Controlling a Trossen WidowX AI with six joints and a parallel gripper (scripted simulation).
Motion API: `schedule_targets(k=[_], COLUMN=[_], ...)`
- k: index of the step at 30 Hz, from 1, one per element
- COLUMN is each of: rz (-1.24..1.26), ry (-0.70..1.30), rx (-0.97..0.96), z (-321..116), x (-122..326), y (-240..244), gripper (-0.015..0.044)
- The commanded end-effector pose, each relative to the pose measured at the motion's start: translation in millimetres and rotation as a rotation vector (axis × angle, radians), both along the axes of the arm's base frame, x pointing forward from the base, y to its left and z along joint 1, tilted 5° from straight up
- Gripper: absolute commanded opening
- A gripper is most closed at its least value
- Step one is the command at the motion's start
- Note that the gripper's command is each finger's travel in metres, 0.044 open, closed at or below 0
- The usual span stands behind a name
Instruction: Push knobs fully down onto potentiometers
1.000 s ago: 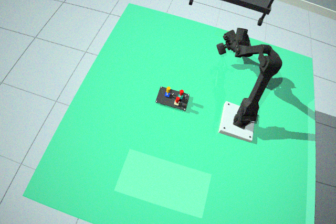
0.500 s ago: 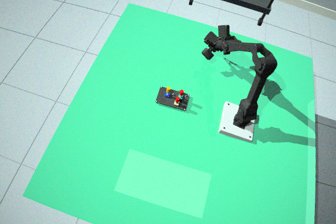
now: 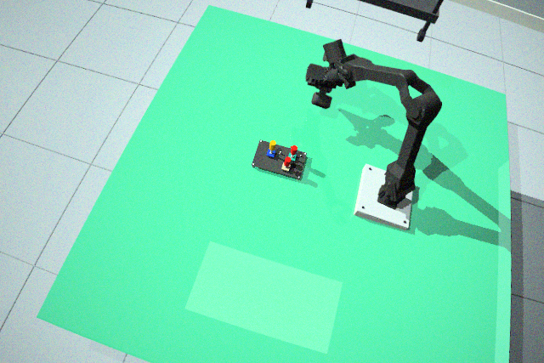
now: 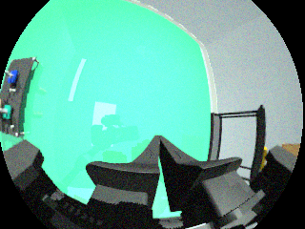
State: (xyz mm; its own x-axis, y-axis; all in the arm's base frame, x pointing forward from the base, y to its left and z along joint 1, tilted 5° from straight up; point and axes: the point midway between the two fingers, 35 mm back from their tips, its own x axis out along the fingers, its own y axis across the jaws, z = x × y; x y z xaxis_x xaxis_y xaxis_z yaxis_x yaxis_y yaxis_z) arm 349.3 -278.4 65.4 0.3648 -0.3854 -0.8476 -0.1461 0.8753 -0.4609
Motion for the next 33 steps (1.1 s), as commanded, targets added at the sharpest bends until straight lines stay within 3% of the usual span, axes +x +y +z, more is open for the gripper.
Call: schedule_targets(k=[1, 17, 33], rz=[0.128, 0.605, 1.089], ry=[0.061, 0.324, 0.582], rx=[0.015, 0.077, 0.119], z=[4.9, 16.1, 41.0], x=[13.0, 28.5, 3.4], y=[30.0, 146.3, 253.6], gripper=[0.0000, 0.0000, 0.0000])
